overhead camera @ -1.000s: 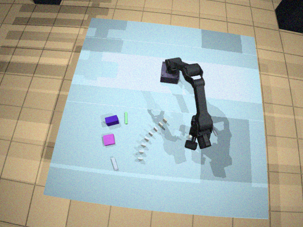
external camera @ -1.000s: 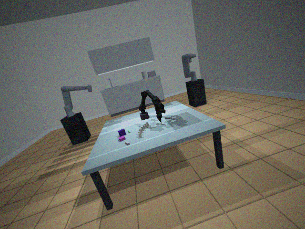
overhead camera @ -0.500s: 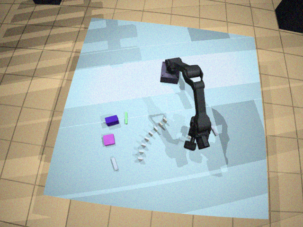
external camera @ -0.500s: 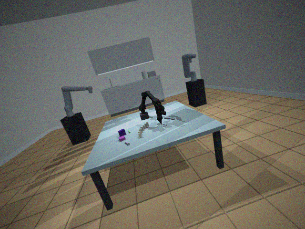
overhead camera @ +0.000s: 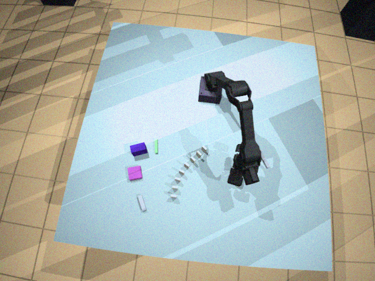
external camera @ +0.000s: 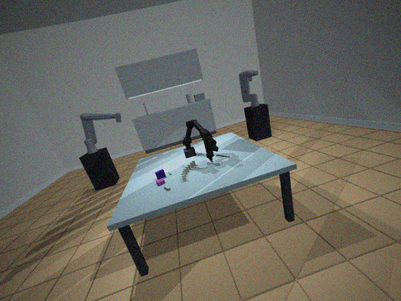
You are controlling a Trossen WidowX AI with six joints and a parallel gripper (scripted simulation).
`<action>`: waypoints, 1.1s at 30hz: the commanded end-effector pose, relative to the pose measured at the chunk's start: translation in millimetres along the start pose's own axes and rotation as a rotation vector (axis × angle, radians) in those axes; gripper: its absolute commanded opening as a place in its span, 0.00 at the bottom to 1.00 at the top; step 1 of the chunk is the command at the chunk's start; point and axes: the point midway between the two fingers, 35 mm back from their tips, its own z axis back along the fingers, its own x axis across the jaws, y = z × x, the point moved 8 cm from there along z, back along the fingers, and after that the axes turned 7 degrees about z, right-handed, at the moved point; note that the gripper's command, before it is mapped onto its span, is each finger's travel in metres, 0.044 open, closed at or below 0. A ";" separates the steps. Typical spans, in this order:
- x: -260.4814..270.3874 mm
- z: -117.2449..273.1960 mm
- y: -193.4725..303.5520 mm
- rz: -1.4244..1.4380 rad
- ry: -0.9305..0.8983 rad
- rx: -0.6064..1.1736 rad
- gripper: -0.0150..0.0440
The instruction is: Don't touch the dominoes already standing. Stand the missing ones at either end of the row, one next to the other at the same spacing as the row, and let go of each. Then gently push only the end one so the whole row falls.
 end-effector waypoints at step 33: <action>53.9 141.7 94.1 -1.320 0.000 0.009 0.44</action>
